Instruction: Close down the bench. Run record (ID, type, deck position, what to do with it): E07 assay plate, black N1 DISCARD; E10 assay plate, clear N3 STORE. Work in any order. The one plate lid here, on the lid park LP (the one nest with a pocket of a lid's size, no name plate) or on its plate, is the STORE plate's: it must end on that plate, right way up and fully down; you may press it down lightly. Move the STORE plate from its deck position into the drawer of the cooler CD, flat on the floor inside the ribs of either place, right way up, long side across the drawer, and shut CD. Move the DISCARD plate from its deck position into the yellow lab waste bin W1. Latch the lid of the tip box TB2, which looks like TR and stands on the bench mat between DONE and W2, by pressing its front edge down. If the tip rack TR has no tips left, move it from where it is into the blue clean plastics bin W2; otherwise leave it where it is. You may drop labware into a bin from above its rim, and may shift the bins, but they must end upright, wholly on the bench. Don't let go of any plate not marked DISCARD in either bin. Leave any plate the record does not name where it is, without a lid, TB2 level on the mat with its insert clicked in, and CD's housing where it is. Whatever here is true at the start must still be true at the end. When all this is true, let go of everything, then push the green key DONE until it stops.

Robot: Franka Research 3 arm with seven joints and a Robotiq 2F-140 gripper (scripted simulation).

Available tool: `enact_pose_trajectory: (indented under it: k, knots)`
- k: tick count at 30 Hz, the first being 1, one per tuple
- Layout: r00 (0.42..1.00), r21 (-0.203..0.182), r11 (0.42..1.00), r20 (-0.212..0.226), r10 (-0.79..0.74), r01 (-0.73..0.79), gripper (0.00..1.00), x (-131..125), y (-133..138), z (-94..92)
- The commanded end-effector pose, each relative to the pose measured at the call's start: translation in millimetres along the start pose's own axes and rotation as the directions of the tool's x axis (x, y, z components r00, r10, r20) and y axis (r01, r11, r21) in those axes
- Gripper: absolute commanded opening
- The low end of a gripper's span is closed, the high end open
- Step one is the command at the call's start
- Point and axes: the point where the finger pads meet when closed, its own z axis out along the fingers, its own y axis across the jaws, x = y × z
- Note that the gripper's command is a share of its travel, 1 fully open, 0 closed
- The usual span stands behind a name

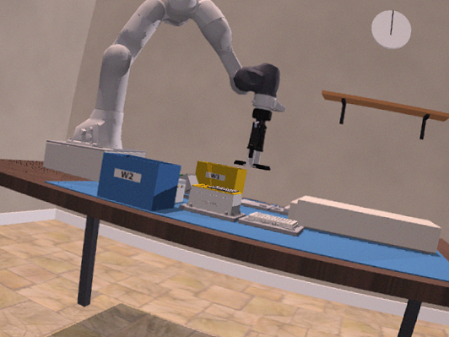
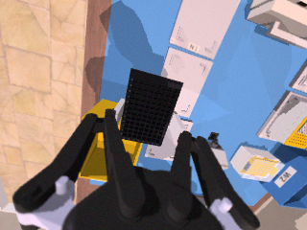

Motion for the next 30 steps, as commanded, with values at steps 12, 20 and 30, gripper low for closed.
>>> enact_pose_trajectory:
  k: [12, 20, 30]
  knots:
    - [1.000, 0.002, 1.000, -0.008, 0.020, -0.020, 0.00, -32, -15, -0.9]
    - [1.000, 0.002, 1.000, -0.008, 0.020, -0.020, 0.00, -47, -21, -0.8]
    - [1.000, 0.002, 1.000, -0.008, 0.020, -0.020, 0.00, -70, -30, -0.6]
